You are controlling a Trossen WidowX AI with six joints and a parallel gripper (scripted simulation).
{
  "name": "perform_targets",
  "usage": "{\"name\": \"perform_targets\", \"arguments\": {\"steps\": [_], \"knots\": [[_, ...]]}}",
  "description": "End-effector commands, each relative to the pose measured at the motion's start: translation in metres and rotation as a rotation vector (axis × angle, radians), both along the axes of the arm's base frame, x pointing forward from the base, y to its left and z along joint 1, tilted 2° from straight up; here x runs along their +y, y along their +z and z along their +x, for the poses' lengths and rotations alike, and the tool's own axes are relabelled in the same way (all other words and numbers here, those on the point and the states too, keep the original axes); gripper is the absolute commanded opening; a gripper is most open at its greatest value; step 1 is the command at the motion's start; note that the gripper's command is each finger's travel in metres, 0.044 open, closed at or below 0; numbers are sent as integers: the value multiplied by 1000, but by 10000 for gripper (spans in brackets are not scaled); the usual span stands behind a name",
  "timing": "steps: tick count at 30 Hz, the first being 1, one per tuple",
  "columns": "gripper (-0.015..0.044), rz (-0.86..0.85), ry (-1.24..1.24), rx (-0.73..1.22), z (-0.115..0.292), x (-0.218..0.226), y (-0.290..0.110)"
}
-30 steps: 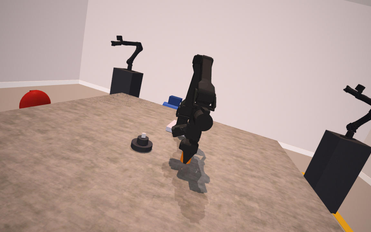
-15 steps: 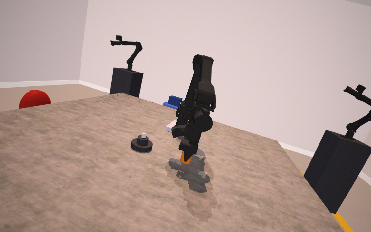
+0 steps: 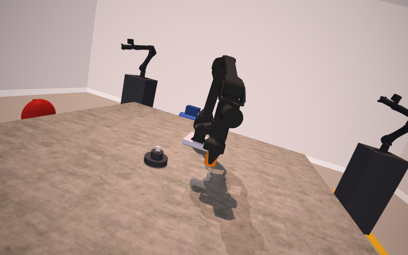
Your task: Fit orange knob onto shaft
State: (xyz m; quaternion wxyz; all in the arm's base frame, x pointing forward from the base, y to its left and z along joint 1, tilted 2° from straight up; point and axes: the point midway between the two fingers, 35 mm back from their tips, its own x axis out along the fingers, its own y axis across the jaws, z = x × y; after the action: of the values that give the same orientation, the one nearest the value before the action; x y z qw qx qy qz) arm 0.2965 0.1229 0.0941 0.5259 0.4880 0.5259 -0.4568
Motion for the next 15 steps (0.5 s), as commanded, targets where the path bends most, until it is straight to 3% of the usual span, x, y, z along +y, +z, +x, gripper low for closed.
{"name": "perform_targets", "arguments": {"steps": [1,10,15], "knots": [[0,2,-5,-11,0,2,28],[0,2,-5,-10,-10,1,77],[0,2,-5,-10,-12,1,80]]}}
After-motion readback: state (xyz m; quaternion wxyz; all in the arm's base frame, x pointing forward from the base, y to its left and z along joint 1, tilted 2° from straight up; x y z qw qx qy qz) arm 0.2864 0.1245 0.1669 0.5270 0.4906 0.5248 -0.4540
